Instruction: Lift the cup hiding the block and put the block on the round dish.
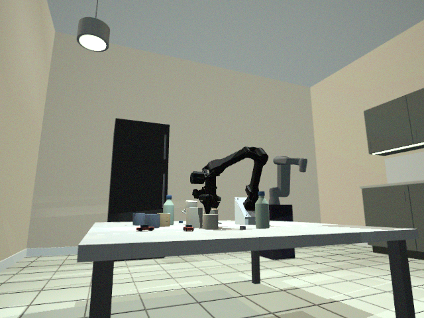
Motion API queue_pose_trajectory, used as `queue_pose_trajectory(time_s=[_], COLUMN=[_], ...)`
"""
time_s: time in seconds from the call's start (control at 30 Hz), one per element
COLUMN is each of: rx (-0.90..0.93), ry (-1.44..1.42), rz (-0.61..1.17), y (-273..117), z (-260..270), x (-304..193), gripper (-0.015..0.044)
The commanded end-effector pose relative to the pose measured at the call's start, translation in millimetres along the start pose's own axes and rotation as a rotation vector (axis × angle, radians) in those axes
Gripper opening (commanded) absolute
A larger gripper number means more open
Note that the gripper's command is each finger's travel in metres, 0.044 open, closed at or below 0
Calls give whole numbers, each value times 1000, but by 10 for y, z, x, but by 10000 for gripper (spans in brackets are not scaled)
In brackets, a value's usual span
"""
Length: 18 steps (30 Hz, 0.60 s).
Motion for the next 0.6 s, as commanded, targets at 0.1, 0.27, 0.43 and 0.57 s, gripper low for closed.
queue_pose_trajectory(time_s=[0.1,0.27,0.43,0.57], rx=[5,5,5,5], ry=[5,5,5,5], rz=[3,3,3,3], y=[106,109,109,103], z=[-7,-7,-7,-6], x=[-10,-10,-10,-9], gripper=[440,355,321,236])
Point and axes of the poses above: the point midway between the two fingers, 35 mm back from their tips, its own y axis out along the fingers, its own z axis across the jaws, x = y × z, the point moved 7 cm from there along -y, back along the fingers, and after that the axes turned 3 degrees about -y, right-handed, at the moved point
